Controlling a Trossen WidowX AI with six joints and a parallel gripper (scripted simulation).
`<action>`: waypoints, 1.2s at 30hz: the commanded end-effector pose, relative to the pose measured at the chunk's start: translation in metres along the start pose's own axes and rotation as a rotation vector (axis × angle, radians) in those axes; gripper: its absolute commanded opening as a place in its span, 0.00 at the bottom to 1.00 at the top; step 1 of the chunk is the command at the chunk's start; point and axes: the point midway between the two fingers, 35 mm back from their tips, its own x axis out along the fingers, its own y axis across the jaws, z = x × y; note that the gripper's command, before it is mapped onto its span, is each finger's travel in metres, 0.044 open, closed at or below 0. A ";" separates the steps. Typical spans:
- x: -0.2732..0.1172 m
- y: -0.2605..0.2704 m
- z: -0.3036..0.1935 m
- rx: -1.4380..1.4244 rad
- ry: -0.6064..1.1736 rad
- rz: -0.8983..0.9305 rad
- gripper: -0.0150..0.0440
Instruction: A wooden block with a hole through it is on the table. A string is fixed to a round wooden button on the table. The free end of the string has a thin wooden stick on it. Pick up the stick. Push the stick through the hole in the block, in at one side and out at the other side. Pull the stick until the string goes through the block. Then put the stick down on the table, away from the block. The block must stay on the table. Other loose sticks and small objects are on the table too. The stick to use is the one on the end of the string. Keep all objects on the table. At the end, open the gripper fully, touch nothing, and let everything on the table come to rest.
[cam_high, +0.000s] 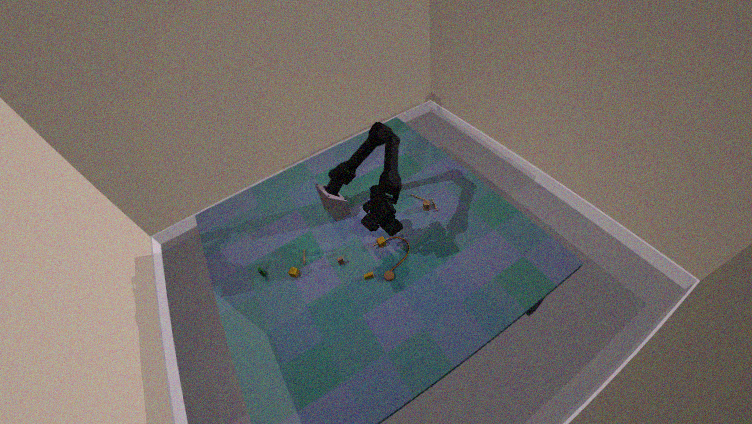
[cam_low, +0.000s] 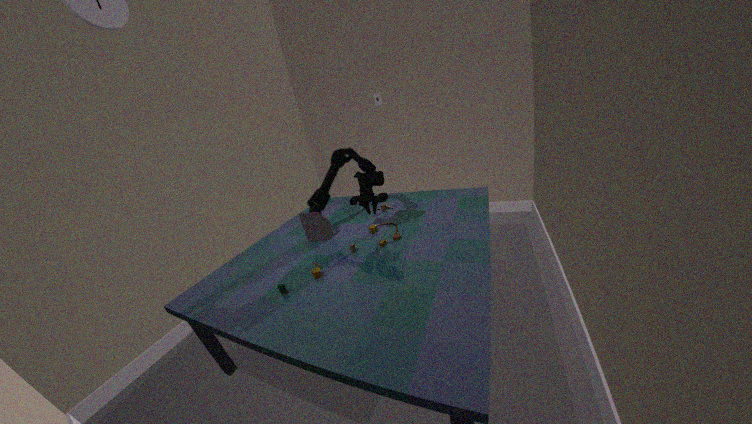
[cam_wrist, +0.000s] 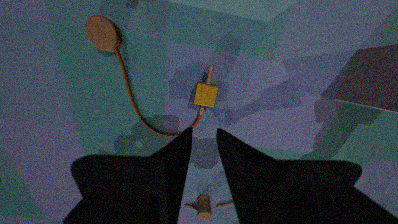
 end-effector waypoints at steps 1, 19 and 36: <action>-0.001 0.000 0.006 -0.274 -0.005 0.004 0.46; -0.003 -0.004 0.033 -1.819 -0.008 -0.010 0.46; -0.004 -0.008 0.050 -2.775 0.001 -0.019 0.46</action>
